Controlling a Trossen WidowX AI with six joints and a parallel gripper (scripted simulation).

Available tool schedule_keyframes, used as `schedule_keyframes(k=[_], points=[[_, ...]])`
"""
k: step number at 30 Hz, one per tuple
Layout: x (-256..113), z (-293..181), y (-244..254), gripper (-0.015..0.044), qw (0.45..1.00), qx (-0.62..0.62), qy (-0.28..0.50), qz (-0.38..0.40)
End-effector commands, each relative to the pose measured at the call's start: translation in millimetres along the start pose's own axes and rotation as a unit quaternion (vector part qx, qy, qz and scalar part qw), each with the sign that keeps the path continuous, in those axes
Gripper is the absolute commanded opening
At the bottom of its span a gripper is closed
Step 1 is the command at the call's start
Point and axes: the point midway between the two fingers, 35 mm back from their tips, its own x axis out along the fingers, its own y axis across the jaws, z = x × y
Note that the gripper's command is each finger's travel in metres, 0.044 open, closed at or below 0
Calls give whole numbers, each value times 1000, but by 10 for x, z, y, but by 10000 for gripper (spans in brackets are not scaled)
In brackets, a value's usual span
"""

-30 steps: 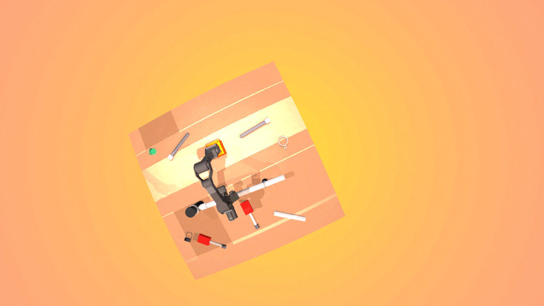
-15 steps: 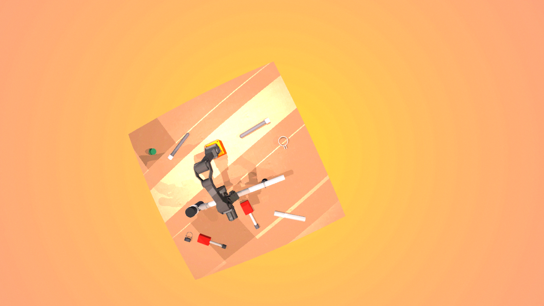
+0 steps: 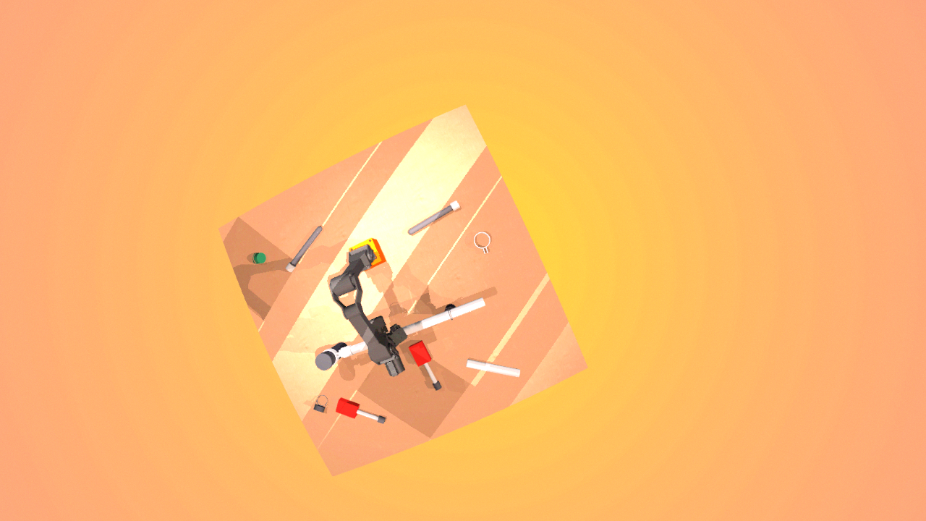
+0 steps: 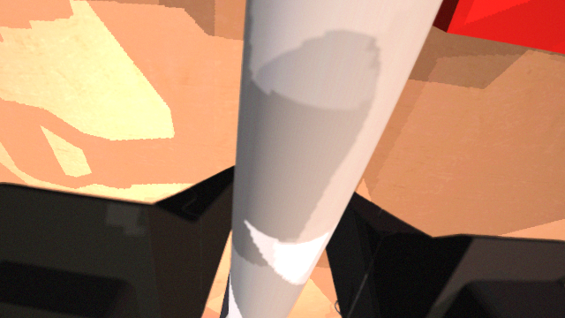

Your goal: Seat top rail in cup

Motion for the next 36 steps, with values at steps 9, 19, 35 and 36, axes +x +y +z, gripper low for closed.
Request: schedule_keyframes(k=[9, 19, 35, 36], points=[[-19, -63, 9, 0, 1000, 1, 6, 0], [-20, -82, 11, 0, 1000, 1, 6, 0], [-1, -6, 1, 0, 1000, -1, -4, 0], [-1, -10, 2, 0, 1000, -1, -4, 0]])
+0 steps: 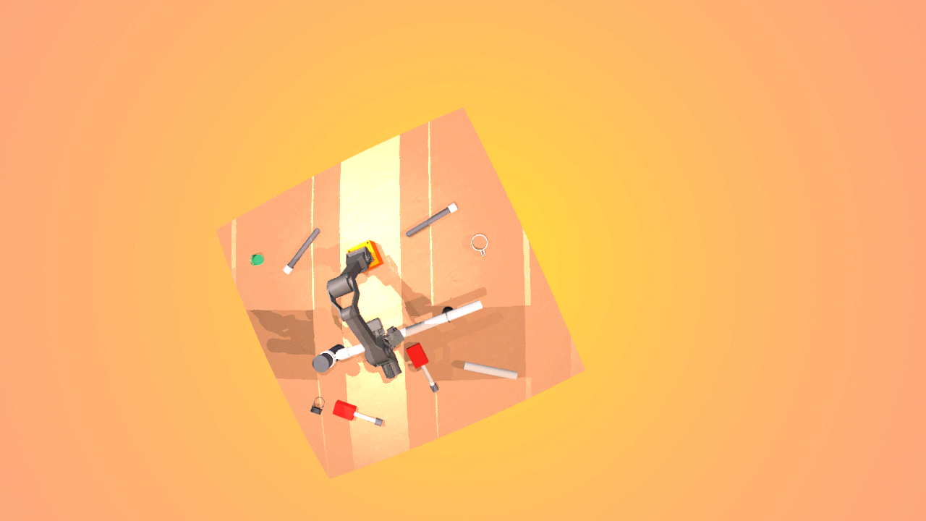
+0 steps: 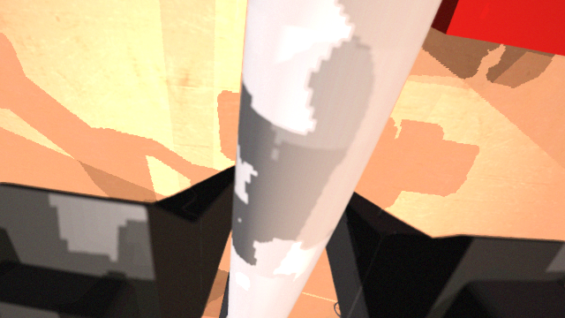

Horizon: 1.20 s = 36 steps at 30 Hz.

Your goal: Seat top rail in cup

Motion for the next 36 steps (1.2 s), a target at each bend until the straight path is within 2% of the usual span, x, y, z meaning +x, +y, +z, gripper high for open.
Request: schedule_keyframes(k=[1, 36], points=[[-1, -14, 0, 0, 1000, 0, 0, -1], [-29, -250, 37, 0, 1000, 0, 1, 0]])
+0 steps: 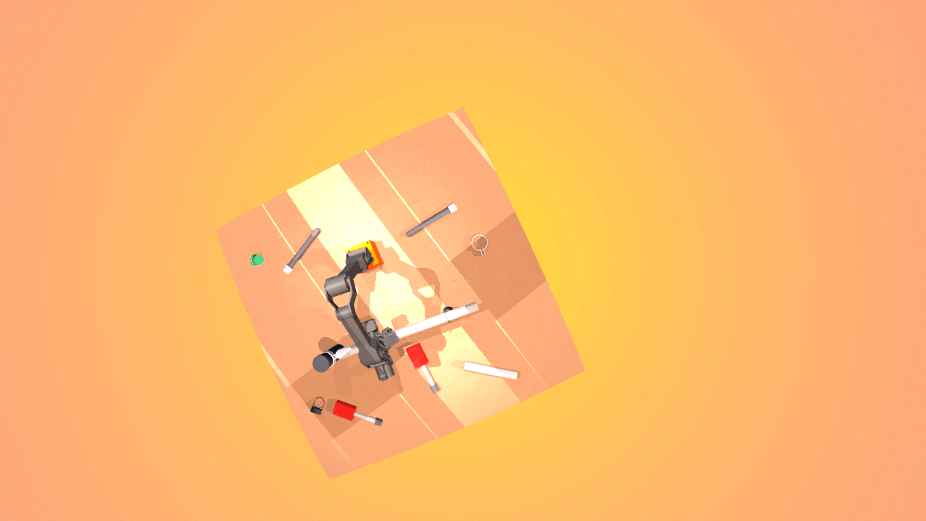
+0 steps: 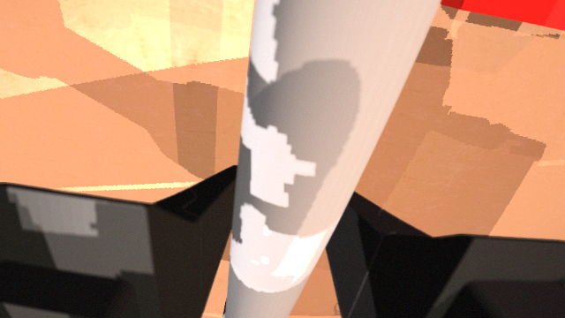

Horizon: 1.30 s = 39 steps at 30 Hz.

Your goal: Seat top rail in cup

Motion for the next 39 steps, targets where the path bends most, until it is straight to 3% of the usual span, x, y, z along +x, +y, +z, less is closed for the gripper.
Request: schedule_keyframes(k=[1, 34, 39], points=[[-22, -82, -11, 0, 1000, 2, 8, -3], [75, -159, -17, 0, 1000, -5, 0, 10], [75, -159, -17, 131, 1000, -5, 0, 10]])
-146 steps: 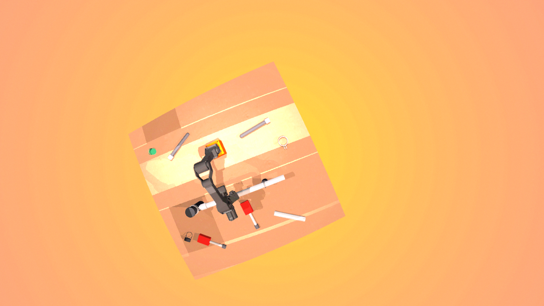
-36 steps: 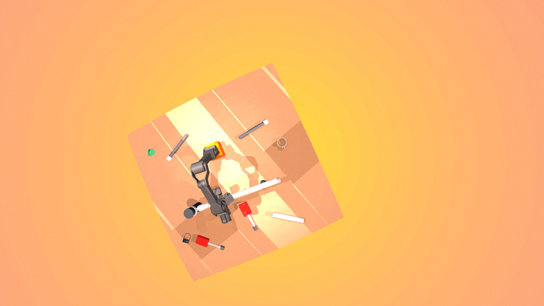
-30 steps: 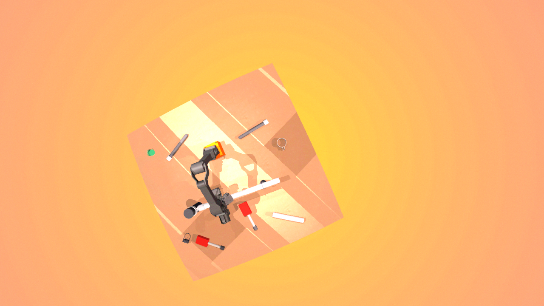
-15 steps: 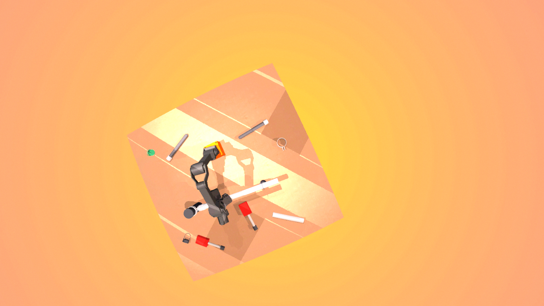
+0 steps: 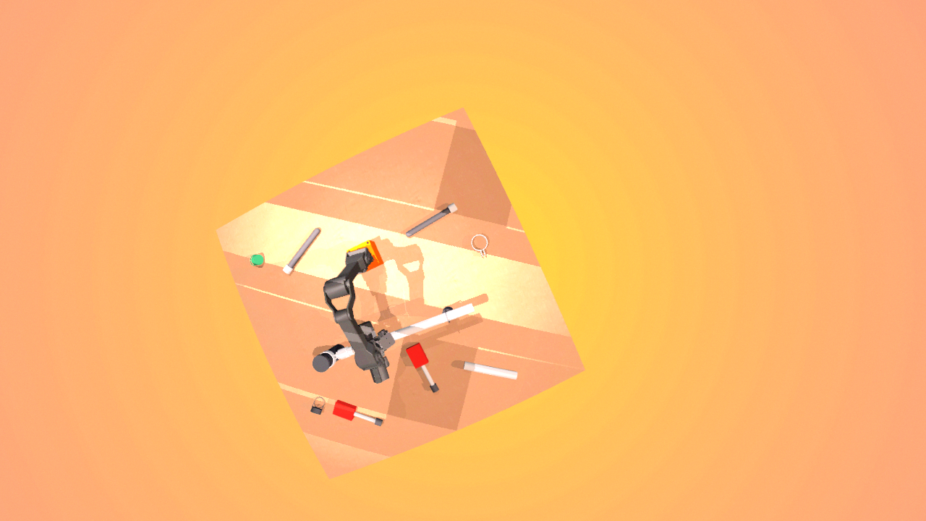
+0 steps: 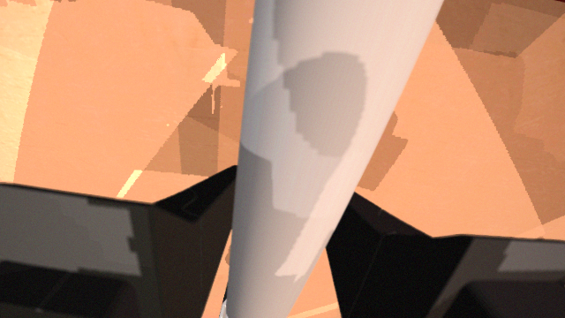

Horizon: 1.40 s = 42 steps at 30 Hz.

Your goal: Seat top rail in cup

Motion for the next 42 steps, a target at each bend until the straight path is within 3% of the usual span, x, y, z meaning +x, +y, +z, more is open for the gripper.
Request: schedule_keyframes(k=[1, 12, 21, 28, 42], points=[[-3, 1, 0, 157, 1000, 0, 0, -1], [-287, 173, -4, 440, 1000, 0, -1, -1], [-470, 289, 18, 440, 1000, -6, 0, 0], [-934, 289, 63, 440, 1000, -6, 0, 0], [-949, 289, 65, 440, 1000, -6, 0, 0]])
